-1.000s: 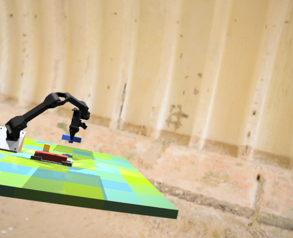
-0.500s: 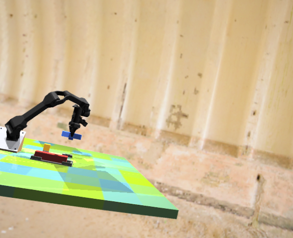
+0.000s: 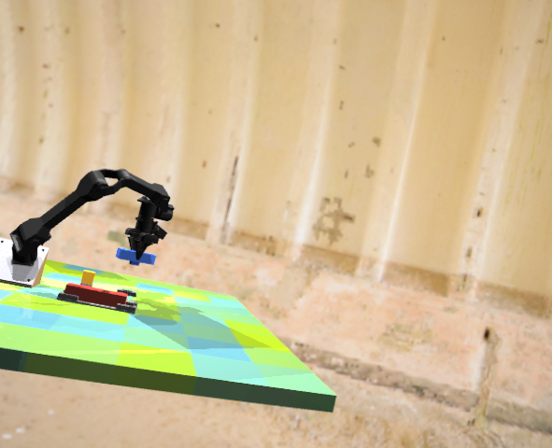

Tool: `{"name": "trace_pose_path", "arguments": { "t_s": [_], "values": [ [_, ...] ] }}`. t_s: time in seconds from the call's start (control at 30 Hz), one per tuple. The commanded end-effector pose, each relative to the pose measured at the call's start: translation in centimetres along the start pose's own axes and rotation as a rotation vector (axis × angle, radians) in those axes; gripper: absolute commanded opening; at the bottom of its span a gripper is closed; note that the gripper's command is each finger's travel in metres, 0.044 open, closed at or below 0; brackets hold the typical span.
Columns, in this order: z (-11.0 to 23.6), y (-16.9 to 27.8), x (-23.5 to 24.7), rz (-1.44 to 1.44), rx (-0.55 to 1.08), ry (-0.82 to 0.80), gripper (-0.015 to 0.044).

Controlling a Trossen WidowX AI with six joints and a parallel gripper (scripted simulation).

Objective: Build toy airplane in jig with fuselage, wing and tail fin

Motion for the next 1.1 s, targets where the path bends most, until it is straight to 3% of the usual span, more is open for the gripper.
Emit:
{"name": "trace_pose_path", "arguments": {
  "t_s": [0.0, 1.07],
  "values": [
    [0.2, 0.6, -1.8, 0.077, -0.013, -0.001, 0.0000],
    [-1.5, 6.1, -10.5, 0.640, -0.012, 0.007, 0.0000]
  ]
}}
Point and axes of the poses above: the point midway between the two fingers, 35 mm back from their tips, its own z axis back along the fingers, its own x axis across the jaws, y = z × x, the point moved 3 cm from there along z, back along the fingers, and after that the axes turned 1 degree about z, right-handed, at the moved point
